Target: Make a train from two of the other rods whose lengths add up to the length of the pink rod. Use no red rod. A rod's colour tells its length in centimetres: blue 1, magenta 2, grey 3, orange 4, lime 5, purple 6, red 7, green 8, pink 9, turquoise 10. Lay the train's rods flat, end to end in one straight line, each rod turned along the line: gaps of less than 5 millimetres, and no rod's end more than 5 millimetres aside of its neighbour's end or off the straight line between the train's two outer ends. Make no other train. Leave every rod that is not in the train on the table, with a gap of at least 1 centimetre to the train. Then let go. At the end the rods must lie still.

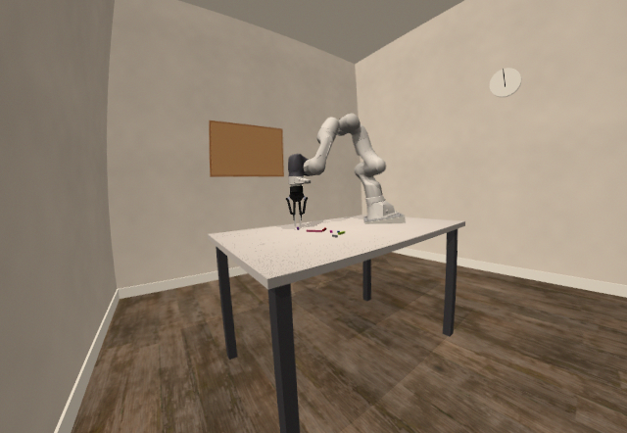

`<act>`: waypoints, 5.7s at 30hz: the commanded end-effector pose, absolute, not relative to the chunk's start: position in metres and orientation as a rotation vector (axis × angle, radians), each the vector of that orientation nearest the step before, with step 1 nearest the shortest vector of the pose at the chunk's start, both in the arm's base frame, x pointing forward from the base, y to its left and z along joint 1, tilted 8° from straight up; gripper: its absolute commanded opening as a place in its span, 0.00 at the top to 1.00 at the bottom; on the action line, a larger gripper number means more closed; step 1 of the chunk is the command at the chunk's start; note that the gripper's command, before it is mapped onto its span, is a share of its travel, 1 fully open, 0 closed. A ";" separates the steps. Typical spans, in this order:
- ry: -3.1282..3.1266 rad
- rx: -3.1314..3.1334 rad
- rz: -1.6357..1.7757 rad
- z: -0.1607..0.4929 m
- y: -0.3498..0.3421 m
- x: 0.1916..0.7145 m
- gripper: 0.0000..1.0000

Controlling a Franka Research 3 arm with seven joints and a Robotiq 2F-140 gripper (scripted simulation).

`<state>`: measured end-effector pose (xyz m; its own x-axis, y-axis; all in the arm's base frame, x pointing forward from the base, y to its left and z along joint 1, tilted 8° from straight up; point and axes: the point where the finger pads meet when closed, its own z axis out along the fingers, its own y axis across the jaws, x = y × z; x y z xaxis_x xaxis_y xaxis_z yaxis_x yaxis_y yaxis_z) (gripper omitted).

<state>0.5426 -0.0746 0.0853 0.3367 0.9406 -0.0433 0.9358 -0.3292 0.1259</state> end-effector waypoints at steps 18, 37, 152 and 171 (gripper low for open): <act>1.742 2.459 0.058 0.085 -0.076 0.543 0.85; 1.742 2.459 0.058 0.085 -0.076 0.543 0.85; 1.742 2.459 0.058 0.068 -0.077 0.545 0.97; 1.742 2.459 0.058 0.068 -0.077 0.545 0.97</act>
<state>0.5443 -0.0764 0.0685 0.3374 0.9403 -0.0436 0.9357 -0.3300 0.1248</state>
